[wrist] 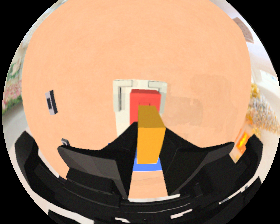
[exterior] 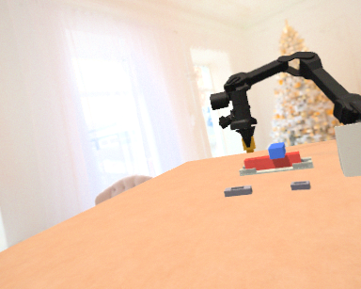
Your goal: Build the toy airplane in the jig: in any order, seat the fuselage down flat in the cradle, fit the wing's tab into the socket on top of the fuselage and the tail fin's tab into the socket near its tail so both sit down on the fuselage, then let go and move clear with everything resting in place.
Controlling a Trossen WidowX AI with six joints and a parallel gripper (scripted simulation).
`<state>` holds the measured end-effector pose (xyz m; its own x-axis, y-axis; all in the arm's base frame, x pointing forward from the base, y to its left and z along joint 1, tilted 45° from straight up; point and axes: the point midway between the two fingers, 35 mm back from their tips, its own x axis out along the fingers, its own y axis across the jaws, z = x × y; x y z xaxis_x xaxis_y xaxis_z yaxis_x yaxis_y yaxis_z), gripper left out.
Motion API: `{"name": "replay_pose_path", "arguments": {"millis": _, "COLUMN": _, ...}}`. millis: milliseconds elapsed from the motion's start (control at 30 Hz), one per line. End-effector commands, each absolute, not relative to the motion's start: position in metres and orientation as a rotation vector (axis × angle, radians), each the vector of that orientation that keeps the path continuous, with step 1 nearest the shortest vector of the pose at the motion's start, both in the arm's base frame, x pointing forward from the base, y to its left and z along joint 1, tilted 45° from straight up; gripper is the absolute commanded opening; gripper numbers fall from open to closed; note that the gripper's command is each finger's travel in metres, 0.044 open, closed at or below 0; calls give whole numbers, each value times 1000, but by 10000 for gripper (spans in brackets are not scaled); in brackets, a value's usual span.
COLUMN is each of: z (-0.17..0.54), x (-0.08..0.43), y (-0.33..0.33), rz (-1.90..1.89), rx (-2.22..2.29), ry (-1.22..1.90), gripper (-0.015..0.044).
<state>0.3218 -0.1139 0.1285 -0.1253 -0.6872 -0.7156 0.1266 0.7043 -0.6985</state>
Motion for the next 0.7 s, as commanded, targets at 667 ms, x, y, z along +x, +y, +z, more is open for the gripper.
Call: {"name": "replay_pose_path", "arguments": {"millis": 667, "z": 107, "x": 315, "y": -133, "rz": -742, "rx": -481, "ry": 1558, "gripper": 65}}
